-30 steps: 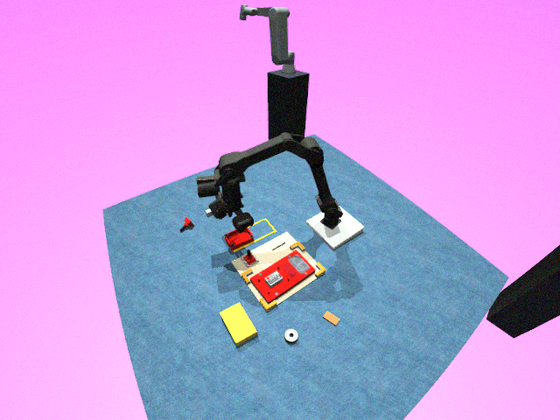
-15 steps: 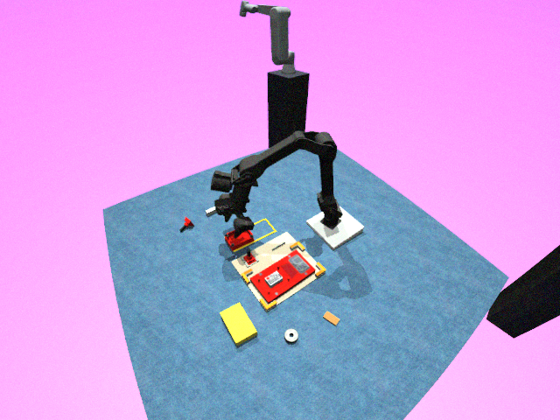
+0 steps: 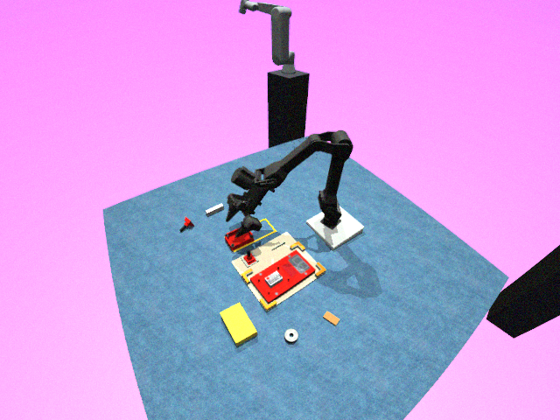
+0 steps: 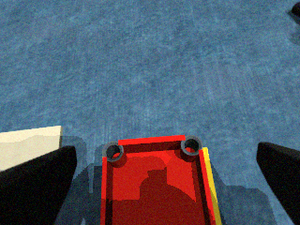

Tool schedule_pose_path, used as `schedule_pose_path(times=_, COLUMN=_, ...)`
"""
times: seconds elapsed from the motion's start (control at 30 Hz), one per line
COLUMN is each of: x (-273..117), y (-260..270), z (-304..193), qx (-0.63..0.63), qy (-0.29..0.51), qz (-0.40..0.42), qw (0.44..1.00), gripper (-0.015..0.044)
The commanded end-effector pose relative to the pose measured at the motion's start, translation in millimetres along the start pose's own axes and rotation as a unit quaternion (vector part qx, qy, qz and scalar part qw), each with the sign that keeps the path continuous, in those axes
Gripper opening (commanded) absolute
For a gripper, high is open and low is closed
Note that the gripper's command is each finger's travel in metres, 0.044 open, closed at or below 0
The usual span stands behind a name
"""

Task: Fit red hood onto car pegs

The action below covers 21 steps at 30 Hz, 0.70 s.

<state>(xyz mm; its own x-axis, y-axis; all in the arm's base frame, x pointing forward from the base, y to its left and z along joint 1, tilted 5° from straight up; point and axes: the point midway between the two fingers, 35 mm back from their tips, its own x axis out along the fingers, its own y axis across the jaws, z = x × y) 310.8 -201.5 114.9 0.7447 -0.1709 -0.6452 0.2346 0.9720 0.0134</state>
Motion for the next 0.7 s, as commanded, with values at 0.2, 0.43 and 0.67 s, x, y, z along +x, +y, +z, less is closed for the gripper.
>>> schedule_pose_path(times=0.2, x=-22, y=10, z=-12, qx=-0.026, qy=-0.12, qz=0.004, qw=0.992, gripper=0.044)
schedule_pose_path(times=0.43, x=-23, y=11, z=-13, qx=-0.029, qy=-0.128, qz=0.004, qw=0.991, gripper=0.044)
schedule_pose_path(times=0.67, x=-21, y=11, z=-15, qx=-0.029, qy=-0.128, qz=0.004, qw=0.991, gripper=0.044)
